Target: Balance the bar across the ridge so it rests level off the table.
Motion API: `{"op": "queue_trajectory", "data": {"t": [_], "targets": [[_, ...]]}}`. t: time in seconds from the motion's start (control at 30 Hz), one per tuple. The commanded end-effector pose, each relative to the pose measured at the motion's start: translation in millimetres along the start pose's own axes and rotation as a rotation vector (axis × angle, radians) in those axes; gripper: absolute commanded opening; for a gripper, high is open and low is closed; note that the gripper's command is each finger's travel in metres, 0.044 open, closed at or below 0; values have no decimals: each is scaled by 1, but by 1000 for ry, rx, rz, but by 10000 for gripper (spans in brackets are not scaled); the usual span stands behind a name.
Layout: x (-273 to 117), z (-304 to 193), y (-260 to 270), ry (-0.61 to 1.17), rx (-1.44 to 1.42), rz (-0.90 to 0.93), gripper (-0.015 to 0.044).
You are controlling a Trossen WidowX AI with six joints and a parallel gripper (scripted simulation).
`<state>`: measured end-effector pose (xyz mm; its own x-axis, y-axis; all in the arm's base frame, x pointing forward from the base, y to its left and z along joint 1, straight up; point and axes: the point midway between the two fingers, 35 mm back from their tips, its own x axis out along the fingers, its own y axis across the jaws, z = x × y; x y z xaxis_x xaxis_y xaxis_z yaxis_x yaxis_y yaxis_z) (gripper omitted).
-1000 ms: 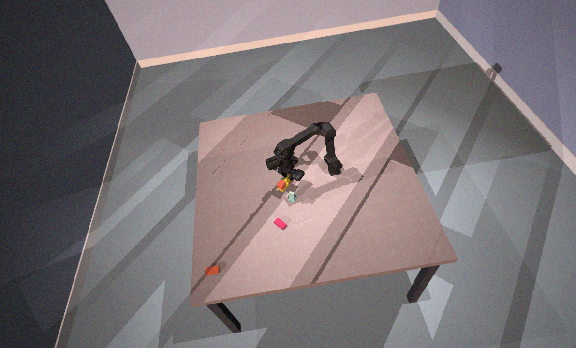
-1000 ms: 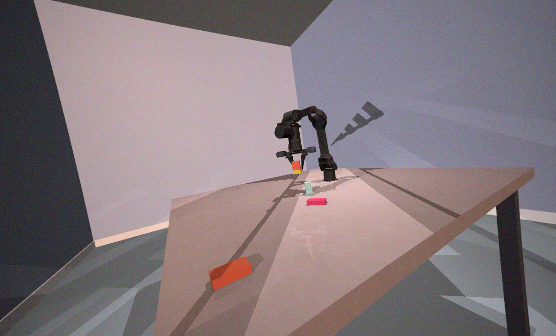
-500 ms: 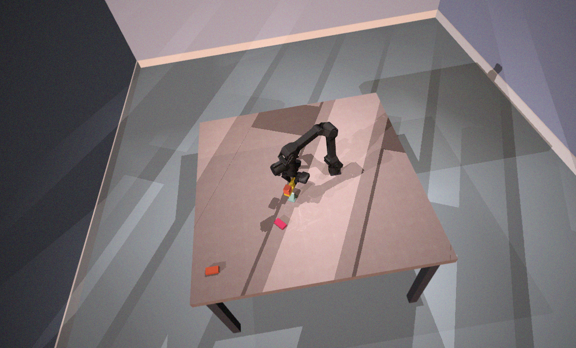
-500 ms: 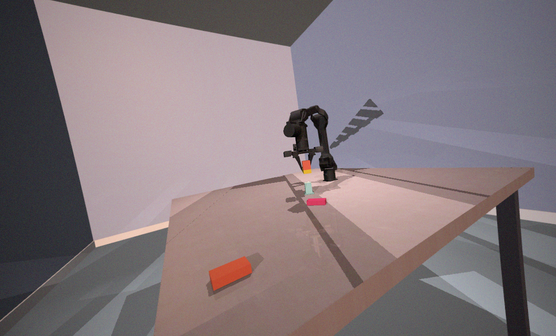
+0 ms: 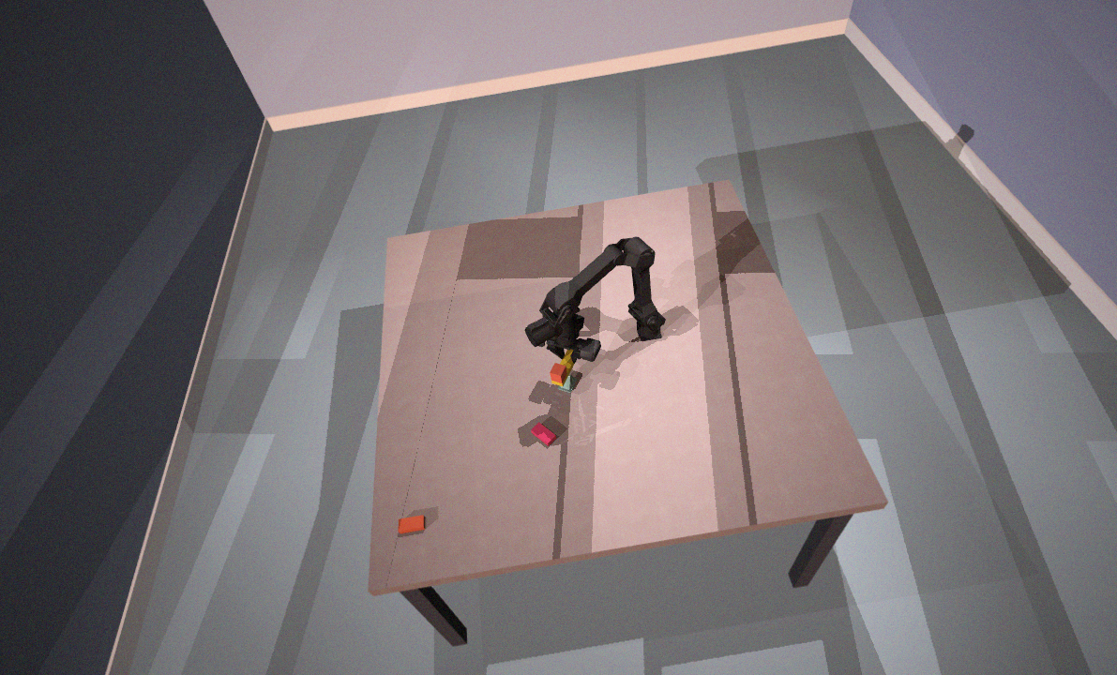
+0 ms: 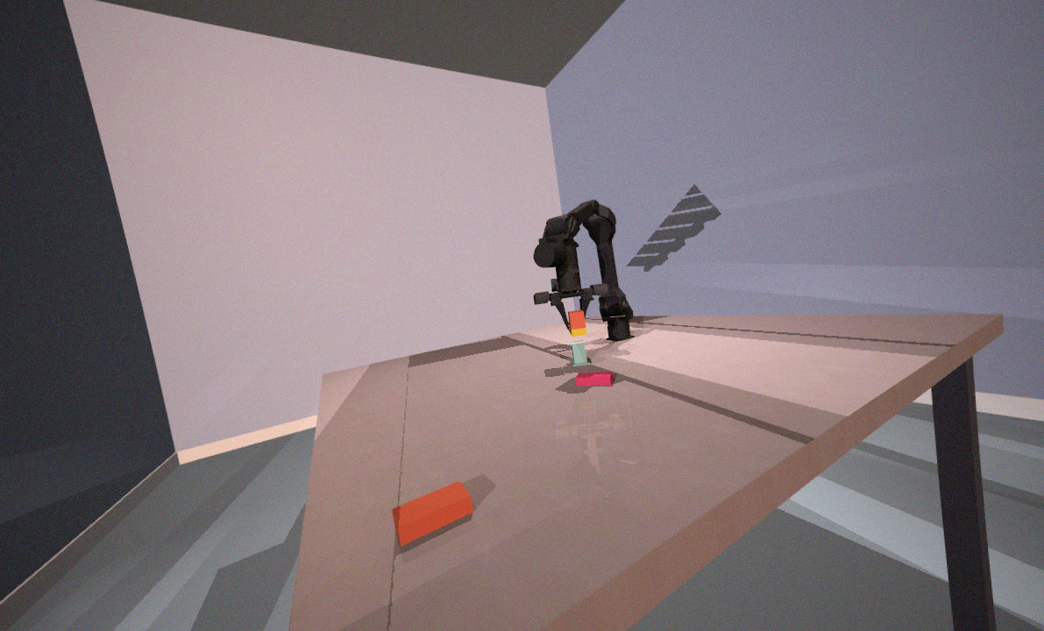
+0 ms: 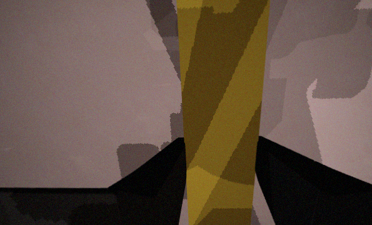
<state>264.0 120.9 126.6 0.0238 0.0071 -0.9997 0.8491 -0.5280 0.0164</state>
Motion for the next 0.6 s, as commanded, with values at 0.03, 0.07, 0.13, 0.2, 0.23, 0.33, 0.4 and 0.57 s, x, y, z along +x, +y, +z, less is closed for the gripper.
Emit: {"op": "queue_trajectory", "data": {"t": [0.03,0.07,0.13,0.2,0.23,0.33,0.4,0.57], "targets": [[9,1,0,1,-4,-4,0],[11,1,1,1,-4,-4,0],[14,1,1,1,-4,-4,0],[17,1,1,1,-4,-3,0],[17,1,1,1,-4,-3,0],[18,1,1,1,-4,-3,0],[17,1,1,1,-4,-3,0],[17,1,1,1,-4,-3,0]]}}
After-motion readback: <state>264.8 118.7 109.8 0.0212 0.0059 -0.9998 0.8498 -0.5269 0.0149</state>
